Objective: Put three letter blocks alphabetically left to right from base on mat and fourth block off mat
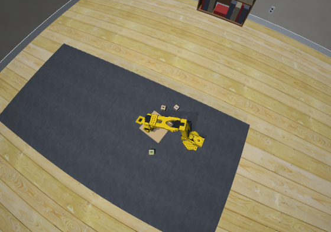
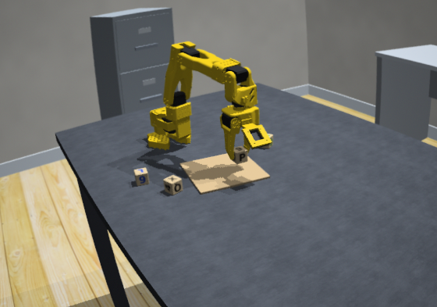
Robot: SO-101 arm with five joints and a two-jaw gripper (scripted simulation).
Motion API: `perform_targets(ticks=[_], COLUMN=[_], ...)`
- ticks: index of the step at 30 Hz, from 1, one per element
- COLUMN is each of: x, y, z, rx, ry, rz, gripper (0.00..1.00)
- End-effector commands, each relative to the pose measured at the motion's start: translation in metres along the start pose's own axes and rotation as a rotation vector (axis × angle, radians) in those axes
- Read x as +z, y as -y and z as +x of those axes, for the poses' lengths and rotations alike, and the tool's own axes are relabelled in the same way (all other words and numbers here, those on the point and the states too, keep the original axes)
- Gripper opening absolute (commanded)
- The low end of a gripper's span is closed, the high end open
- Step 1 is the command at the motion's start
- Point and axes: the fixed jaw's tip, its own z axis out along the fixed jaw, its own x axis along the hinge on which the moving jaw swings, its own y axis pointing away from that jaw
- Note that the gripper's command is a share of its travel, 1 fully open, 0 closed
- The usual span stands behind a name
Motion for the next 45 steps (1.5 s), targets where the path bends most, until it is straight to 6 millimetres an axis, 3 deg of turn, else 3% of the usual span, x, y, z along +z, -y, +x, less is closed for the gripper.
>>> perform_targets(ticks=[1,10,23,27,33,35,40,45], x=[-0.027,-0.049,-0.052,-0.051,-0.046,-0.046,-0.040,-0.035], y=[-0.004,-0.004,0.002,0.022,0.074,0.074,0.112,0.131], z=[-0.013,-0.009,-0.009,-0.009,0.000,0.000,0.018,0.032], rx=[0.001,0.001,0.025,0.113,0.346,0.346,0.547,0.668], ry=[0.100,0.100,0.101,0.101,0.103,0.103,0.104,0.104], rz=[-0.034,-0.035,-0.034,-0.031,-0.022,-0.022,-0.015,-0.010], gripper=[0.00,0.00,0.00,0.00,0.00,0.00,0.00,0.00])
